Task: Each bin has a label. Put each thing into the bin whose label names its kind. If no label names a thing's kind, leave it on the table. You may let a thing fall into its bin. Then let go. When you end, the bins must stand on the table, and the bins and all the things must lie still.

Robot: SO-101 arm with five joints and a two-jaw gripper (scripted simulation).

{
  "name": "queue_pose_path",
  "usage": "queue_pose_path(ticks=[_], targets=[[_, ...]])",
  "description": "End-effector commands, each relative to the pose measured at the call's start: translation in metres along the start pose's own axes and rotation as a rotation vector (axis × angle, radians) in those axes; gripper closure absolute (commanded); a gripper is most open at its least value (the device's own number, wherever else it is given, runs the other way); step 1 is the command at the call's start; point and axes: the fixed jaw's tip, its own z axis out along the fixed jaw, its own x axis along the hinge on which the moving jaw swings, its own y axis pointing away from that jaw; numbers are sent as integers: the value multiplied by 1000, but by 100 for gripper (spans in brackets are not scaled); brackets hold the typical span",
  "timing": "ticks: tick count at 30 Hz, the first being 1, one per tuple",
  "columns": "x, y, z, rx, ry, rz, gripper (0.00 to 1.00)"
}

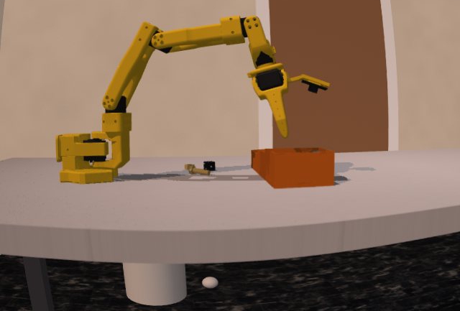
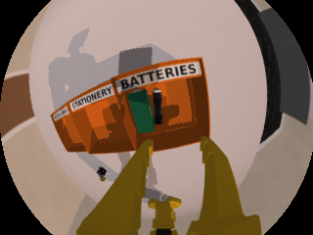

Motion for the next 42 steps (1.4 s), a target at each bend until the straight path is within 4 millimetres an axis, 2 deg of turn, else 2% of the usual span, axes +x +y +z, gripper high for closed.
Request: queue_pose_path(ticks=[1,28,37,42], targets=[[-11,-2,-18,-1,-80,15,76],[-10,-1,-18,-2,-79,4,76],[-7,9,-18,-9,-70,-82,76],[0,23,-19,-22,-57,-214,76]])
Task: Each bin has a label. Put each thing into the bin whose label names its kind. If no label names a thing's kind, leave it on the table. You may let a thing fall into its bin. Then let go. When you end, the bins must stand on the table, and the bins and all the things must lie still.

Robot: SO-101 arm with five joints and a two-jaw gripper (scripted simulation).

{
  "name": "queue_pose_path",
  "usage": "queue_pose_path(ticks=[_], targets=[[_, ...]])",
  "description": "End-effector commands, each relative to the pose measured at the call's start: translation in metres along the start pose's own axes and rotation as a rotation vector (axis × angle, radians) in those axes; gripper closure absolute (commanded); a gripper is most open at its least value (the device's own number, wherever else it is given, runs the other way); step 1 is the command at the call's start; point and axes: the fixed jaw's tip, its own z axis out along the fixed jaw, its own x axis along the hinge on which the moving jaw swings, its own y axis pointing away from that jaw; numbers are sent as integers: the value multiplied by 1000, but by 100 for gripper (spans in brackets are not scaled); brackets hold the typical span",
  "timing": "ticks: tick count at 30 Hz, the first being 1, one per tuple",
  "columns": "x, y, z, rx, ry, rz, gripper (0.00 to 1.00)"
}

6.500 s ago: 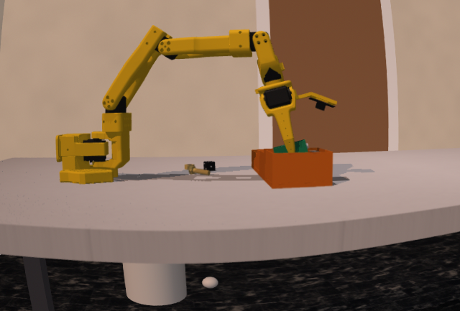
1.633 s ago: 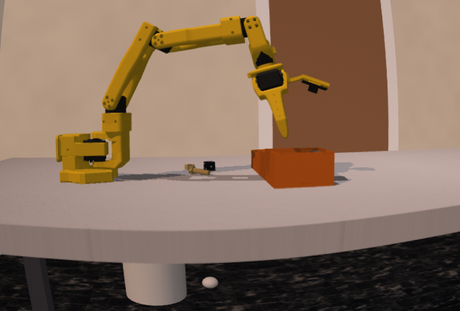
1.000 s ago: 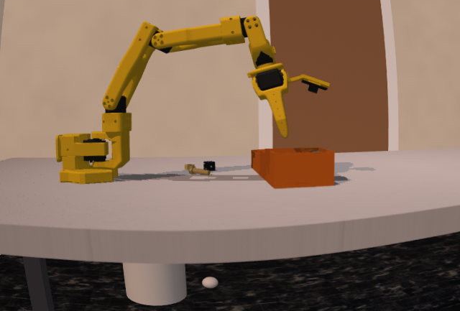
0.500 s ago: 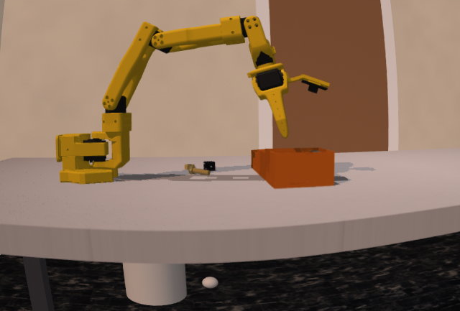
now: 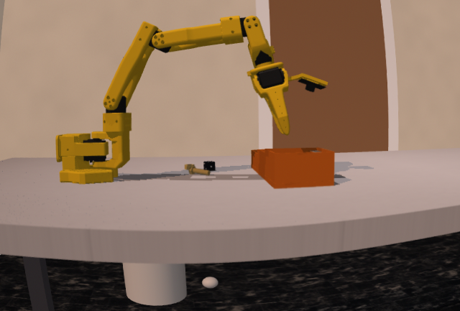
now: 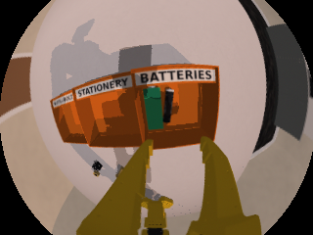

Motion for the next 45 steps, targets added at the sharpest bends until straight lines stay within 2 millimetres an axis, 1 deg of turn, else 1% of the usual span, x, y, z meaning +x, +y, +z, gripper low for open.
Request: queue_pose_path(ticks=[1,5,10,12,18,19,23,24,27,29,34,39,44,45], targets=[[-3,14,-16,-10,-51,-120,76],[4,31,-17,-27,-38,-280,76],[16,55,-19,-54,-20,-527,76],[16,55,-19,-54,-20,-527,76],[37,85,-22,-94,0,-873,76],[38,85,-22,-94,-1,-874,76],[54,103,-25,-124,9,-1117,77],[54,103,-25,-124,8,-1120,77],[68,115,-27,-147,13,-1305,77],[68,115,-27,-147,13,-1305,77],[90,131,-31,-185,17,-1598,77],[111,141,-34,-219,17,-1856,77],[127,148,-37,-248,15,-2063,77],[127,148,-37,-248,15,-2063,77]])
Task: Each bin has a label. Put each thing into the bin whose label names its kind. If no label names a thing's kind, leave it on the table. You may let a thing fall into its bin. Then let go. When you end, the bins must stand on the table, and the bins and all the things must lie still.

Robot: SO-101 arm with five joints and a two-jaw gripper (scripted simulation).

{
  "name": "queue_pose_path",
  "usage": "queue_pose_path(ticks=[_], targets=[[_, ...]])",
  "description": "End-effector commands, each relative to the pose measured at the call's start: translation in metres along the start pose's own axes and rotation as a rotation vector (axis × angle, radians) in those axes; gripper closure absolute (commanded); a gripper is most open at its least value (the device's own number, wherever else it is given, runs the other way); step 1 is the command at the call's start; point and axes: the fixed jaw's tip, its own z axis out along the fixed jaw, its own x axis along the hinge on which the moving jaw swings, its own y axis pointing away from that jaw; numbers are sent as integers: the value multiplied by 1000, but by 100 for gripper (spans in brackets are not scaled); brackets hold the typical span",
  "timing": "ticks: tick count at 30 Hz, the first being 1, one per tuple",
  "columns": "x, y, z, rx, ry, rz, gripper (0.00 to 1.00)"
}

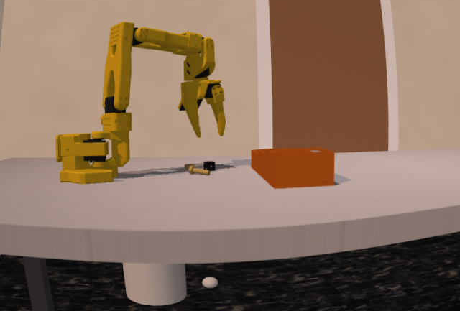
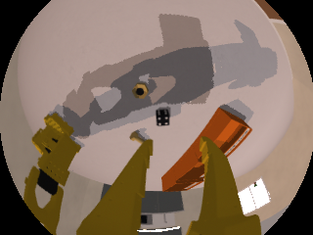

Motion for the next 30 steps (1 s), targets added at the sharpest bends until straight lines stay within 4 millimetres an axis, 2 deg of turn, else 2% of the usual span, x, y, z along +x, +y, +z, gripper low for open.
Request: queue_pose_path(ticks=[1,11,30], targets=[[-7,-1,-9,61,-20,-84,77],[-19,14,-7,38,-17,-316,77],[-22,21,-2,2,-9,-384,77]])
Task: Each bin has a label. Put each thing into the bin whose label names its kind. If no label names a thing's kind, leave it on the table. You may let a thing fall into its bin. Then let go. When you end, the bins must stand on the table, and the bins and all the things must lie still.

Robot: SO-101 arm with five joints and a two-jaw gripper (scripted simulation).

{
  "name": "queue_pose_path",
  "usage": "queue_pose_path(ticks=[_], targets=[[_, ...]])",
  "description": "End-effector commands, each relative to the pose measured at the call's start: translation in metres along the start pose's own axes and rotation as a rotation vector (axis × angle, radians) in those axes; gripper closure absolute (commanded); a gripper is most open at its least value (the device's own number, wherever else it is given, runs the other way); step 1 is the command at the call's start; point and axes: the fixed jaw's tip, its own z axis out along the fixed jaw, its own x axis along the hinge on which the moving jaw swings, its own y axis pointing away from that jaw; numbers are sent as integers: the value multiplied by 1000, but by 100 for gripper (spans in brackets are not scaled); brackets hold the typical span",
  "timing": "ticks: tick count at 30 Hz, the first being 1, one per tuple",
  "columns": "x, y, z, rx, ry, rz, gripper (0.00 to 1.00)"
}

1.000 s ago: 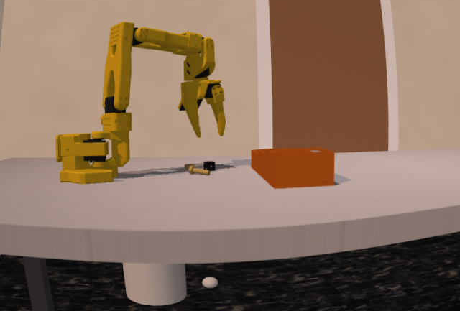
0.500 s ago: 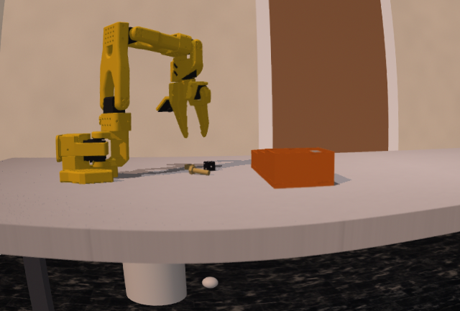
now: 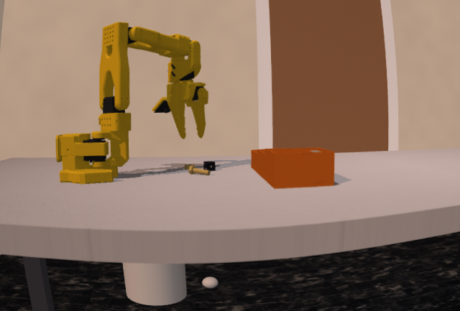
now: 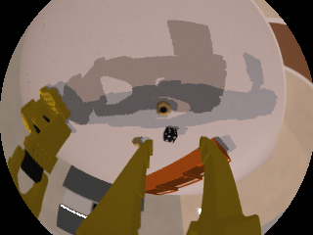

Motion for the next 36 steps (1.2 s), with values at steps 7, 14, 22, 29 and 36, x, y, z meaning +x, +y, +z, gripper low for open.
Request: queue_pose_path(ticks=[7,14,22,29,36], targets=[[-2,-3,-4,35,-3,-16,77],[-2,-3,-3,35,-3,-16,77],[-2,-4,1,35,-3,-16,77],[-2,-5,12,35,-3,-16,77],[-2,-6,27,35,-3,-16,77]])
